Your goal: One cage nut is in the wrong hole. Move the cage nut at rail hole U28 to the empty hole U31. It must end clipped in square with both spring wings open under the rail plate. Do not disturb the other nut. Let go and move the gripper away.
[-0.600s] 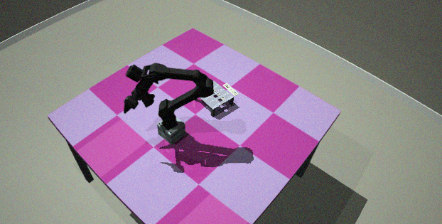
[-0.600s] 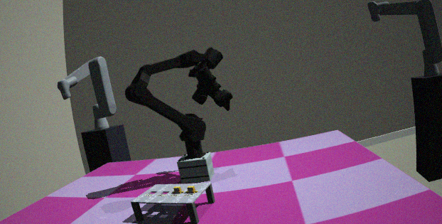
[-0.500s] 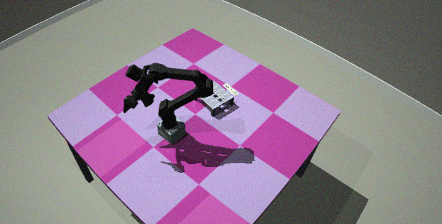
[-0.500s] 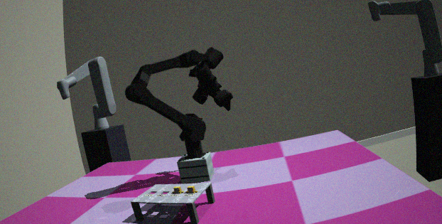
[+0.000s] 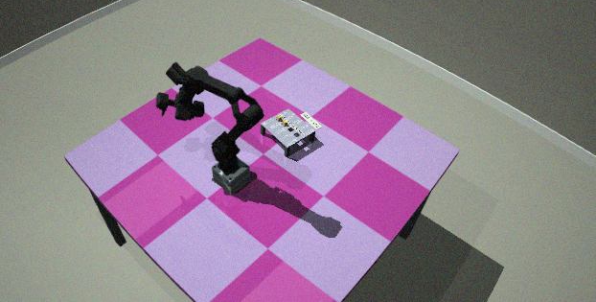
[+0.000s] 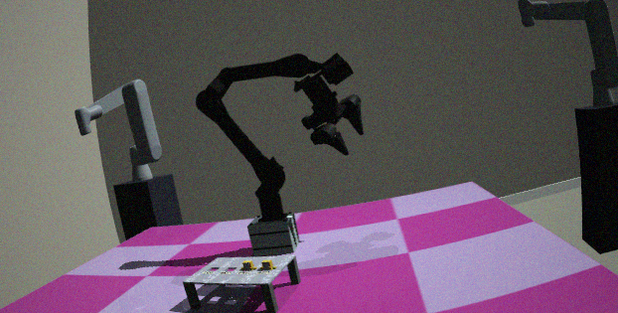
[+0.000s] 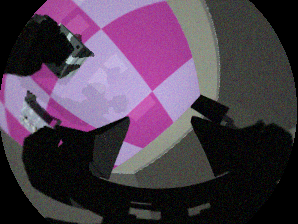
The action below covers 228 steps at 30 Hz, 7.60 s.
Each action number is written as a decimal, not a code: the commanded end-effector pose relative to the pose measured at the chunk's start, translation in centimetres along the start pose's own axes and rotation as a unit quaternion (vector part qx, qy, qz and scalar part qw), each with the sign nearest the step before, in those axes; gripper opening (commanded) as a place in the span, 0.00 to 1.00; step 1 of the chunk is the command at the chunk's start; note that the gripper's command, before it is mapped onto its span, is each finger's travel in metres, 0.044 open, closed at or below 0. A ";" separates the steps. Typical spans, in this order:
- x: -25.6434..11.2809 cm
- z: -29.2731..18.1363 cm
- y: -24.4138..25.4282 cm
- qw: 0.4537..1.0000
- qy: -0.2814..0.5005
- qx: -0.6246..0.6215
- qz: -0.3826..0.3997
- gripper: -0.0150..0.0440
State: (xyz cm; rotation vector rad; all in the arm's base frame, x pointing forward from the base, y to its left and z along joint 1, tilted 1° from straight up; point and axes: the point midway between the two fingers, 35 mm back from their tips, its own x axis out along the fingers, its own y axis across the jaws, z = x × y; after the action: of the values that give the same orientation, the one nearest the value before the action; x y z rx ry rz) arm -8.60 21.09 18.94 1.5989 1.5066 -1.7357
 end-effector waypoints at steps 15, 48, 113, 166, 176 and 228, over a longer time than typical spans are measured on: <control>-3.5 -16.0 19.2 0.739 0.167 0.643 0.110 1.00; -6.0 -10.5 45.1 0.225 0.222 0.938 0.138 1.00; -3.9 -10.1 46.3 0.225 0.222 0.938 0.138 0.46; -4.0 -10.1 46.4 0.225 0.222 0.938 0.138 0.46; -3.9 -10.0 46.3 0.225 0.222 0.938 0.138 0.46; -3.9 -10.1 46.3 0.226 0.220 0.939 0.137 0.32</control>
State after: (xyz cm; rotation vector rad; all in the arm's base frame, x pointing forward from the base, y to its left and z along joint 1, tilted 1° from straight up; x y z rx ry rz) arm 35.00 10.45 3.13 -1.1838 1.1812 1.1709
